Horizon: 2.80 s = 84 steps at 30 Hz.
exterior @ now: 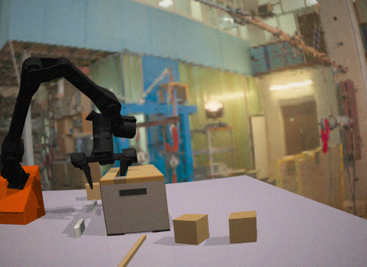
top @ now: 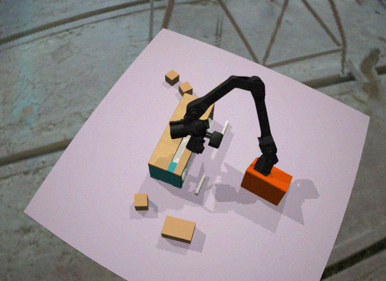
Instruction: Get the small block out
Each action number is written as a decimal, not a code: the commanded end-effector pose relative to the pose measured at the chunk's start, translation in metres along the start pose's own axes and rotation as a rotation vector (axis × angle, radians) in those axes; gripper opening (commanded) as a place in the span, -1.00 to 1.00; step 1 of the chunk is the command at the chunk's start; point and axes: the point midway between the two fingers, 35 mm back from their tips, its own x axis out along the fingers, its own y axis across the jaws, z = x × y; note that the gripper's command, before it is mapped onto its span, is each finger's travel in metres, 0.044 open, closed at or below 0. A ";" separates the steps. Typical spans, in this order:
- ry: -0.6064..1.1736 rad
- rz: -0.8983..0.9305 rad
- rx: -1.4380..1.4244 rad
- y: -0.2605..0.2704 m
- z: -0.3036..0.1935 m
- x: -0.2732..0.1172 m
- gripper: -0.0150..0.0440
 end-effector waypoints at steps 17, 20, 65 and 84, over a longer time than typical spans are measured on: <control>0.002 -0.003 0.001 0.000 -0.021 0.007 0.86; 0.002 -0.003 0.001 0.000 -0.017 0.005 0.86; 0.004 -0.002 0.001 -0.001 -0.053 0.018 0.86; 0.003 -0.002 0.001 0.001 -0.041 0.014 0.86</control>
